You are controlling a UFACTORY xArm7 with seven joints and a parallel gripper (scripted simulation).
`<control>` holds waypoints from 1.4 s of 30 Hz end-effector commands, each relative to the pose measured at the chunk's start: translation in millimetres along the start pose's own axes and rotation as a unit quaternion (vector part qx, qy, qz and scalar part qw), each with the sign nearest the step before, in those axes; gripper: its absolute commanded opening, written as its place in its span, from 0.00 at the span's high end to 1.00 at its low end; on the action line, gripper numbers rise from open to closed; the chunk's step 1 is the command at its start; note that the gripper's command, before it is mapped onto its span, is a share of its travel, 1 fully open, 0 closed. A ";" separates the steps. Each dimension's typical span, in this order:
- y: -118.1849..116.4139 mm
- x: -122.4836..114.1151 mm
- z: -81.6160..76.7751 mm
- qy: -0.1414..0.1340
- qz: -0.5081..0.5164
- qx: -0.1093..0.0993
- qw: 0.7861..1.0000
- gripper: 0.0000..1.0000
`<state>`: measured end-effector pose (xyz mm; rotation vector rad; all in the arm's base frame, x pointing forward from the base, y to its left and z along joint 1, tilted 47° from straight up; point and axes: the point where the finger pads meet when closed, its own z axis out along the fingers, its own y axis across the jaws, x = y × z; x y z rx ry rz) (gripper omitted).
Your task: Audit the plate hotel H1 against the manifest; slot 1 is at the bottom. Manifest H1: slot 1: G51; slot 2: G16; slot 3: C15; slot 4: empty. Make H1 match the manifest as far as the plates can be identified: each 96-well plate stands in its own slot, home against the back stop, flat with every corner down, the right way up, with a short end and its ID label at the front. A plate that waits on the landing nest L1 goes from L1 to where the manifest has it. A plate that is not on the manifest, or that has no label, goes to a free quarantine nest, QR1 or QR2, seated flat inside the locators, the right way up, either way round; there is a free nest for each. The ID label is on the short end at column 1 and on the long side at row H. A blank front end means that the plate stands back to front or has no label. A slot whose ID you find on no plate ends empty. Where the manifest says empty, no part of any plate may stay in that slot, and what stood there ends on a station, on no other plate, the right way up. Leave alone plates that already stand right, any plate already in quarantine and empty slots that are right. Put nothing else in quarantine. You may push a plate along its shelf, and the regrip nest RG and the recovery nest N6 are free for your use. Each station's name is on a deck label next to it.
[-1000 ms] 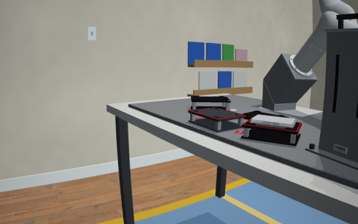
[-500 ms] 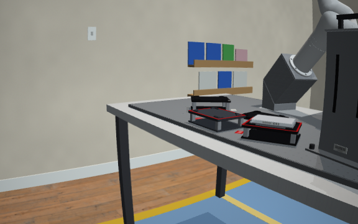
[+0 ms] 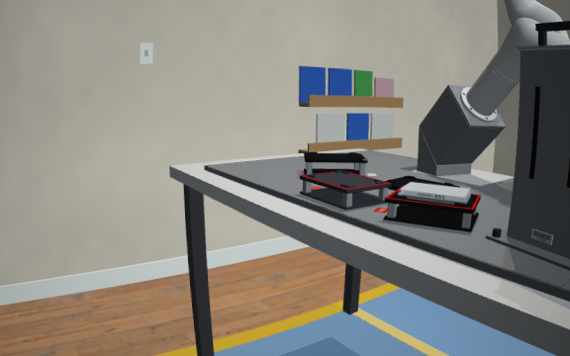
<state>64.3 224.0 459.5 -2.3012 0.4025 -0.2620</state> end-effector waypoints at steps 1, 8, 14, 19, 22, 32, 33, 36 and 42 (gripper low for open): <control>-0.7 -0.2 -18.7 0.000 0.000 0.002 1.000 0.00; -0.7 -0.2 -38.7 0.000 0.000 0.002 1.000 0.00; -0.6 -0.1 -54.9 0.000 0.000 0.002 1.000 0.00; -0.7 -0.1 -55.0 0.000 0.000 0.002 1.000 0.00; -0.7 -0.1 -54.9 0.000 0.000 0.002 1.000 0.00; -0.7 -0.1 -48.3 0.000 0.000 0.002 1.000 0.00; -0.7 -0.1 -46.7 0.000 0.000 0.002 1.000 0.00; -0.7 -0.1 -41.7 0.000 0.000 0.002 1.000 0.00; -0.7 -0.2 -33.3 0.000 0.000 0.002 1.000 0.00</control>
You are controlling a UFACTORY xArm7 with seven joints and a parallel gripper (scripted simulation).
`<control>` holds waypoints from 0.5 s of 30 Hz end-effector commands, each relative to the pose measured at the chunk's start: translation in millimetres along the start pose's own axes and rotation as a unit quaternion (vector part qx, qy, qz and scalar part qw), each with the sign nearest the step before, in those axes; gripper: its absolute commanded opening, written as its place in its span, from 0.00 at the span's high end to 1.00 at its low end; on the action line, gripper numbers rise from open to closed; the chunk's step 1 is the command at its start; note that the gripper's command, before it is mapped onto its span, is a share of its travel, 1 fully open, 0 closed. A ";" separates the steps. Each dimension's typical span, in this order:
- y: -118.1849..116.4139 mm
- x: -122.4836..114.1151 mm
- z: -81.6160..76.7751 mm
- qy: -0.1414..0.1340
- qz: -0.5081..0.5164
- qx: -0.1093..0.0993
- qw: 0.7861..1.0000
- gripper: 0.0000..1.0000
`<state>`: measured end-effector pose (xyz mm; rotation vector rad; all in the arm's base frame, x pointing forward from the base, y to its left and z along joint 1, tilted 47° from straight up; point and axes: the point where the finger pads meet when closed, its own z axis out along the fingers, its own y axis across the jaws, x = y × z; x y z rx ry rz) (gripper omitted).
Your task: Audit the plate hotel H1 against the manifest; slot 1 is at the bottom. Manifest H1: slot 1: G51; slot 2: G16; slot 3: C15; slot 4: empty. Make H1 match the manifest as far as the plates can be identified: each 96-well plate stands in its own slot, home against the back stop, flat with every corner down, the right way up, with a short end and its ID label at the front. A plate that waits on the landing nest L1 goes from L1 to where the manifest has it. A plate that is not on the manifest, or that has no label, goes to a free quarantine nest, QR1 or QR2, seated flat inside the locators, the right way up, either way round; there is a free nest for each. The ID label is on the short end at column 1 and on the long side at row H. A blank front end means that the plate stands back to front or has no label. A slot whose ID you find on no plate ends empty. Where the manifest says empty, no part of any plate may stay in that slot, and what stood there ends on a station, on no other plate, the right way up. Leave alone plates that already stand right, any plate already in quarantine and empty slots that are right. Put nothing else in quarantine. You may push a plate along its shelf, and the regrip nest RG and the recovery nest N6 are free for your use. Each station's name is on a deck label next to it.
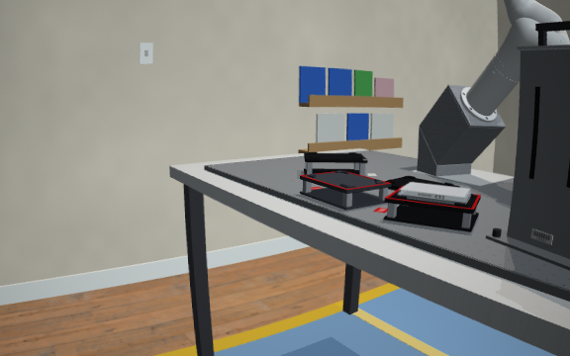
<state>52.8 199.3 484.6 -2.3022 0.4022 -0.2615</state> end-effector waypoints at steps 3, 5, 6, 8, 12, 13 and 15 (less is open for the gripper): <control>-1.0 -0.1 7.0 0.000 0.000 0.002 1.000 0.00; -1.0 -0.1 10.3 0.000 0.000 0.002 1.000 0.00; -1.1 -0.1 12.0 0.000 0.000 0.002 1.000 0.00; -1.1 -0.1 15.3 0.000 0.000 0.002 1.000 0.00; -1.1 -0.1 22.0 0.000 0.000 0.002 1.000 0.00; -1.1 -0.1 23.7 0.000 0.000 0.002 1.000 0.00; -1.1 -0.1 27.0 0.000 0.000 0.002 1.000 0.00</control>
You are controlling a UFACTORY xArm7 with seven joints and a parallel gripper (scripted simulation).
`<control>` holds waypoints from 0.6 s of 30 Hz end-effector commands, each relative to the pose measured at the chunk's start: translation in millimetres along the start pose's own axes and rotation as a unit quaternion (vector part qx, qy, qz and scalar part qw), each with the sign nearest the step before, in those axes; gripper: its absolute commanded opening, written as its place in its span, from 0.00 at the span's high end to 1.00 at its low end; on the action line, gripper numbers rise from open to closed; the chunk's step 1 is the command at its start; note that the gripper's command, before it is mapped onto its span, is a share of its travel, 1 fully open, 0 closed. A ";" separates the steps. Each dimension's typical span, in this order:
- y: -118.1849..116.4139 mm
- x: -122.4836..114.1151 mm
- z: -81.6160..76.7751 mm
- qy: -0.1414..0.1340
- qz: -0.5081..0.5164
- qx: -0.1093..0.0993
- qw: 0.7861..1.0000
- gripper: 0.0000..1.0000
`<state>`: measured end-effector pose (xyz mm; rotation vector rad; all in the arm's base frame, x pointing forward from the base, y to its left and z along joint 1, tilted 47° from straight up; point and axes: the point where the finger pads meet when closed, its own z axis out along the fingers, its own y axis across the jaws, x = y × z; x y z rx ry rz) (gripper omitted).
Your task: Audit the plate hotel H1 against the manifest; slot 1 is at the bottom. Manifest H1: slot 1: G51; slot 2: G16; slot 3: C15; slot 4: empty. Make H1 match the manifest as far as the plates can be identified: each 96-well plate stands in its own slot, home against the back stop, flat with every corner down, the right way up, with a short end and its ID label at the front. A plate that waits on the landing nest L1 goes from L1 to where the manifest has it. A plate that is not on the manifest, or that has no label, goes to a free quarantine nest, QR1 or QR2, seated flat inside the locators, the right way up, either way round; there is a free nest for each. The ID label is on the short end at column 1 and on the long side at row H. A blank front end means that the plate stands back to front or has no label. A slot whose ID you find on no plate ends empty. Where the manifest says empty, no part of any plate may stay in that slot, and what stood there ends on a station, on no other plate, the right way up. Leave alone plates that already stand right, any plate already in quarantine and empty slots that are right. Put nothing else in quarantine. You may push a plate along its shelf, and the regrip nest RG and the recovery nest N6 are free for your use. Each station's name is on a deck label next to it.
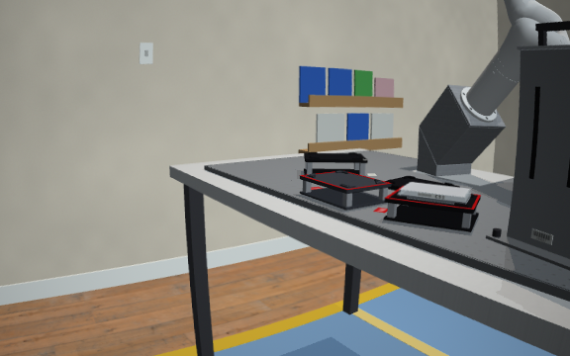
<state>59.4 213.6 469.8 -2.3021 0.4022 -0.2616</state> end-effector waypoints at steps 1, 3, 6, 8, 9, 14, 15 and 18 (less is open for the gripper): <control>-1.1 -0.1 7.1 0.000 0.000 0.002 1.000 0.00; -1.1 -0.1 7.1 0.000 0.000 0.002 1.000 0.00; -1.1 -0.1 12.1 0.000 0.000 0.002 1.000 0.00; -1.1 -0.1 15.5 0.000 0.000 0.002 1.000 0.00; -1.1 -0.1 17.1 0.000 0.000 0.002 1.000 0.00; -1.2 -0.1 25.5 0.000 0.000 0.002 1.000 0.00; -1.2 -0.2 27.1 0.000 0.000 0.002 1.000 0.00; -1.2 -0.2 32.1 0.000 0.000 0.002 1.000 0.00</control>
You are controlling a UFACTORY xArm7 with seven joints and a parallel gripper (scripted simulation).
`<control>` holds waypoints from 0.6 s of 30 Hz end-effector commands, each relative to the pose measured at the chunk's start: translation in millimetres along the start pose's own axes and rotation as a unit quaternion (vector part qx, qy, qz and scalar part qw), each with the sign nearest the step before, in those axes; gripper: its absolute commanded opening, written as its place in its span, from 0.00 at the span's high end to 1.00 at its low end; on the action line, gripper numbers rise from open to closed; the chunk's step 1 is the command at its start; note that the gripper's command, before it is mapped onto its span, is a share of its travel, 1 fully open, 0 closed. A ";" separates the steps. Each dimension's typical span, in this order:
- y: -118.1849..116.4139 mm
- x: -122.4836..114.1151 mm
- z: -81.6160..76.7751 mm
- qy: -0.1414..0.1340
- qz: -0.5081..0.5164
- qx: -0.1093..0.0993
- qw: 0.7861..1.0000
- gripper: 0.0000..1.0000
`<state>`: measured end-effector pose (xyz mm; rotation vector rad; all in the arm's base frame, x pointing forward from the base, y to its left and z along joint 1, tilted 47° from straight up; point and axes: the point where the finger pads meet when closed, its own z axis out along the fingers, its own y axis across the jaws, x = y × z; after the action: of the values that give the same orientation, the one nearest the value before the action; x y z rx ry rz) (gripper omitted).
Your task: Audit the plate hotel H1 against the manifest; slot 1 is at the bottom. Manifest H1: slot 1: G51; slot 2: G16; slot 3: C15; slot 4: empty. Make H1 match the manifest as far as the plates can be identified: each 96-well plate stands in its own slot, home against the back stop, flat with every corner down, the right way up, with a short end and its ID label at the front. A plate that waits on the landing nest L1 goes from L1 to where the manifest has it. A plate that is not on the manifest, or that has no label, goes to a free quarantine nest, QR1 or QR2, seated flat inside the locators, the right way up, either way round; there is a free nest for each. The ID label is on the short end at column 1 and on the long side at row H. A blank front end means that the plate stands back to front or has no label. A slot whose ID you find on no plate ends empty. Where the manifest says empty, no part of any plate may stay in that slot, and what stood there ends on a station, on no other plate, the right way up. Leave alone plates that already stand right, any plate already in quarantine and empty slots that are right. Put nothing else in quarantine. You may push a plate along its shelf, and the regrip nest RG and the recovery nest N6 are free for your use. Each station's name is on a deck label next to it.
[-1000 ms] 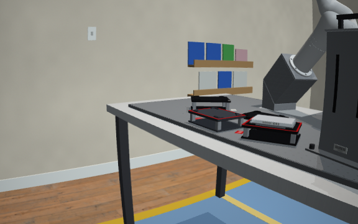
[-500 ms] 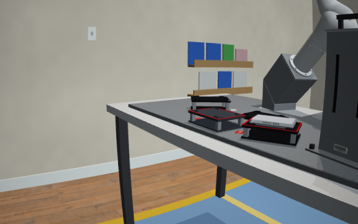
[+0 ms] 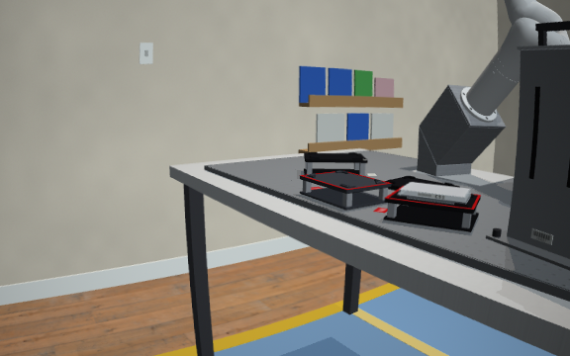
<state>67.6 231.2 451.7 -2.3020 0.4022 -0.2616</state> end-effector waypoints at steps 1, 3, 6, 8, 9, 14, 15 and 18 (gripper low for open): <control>-1.2 -0.2 5.5 0.000 0.000 0.002 1.000 0.00; -1.2 -0.2 7.2 0.000 0.000 0.002 1.000 0.00; -1.2 -0.2 12.2 0.000 0.000 0.002 1.000 0.00; -1.2 -0.2 15.5 0.000 0.000 0.002 1.000 0.00; -1.3 -0.2 17.2 0.000 0.000 0.002 1.000 0.00; -1.3 -0.2 25.6 0.000 0.000 0.002 1.000 0.00; -1.3 -0.2 27.2 0.000 0.000 0.002 1.000 0.00; -1.3 -0.2 30.6 0.000 0.000 0.002 1.000 0.00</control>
<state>75.8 248.8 433.5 -2.3020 0.4022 -0.2616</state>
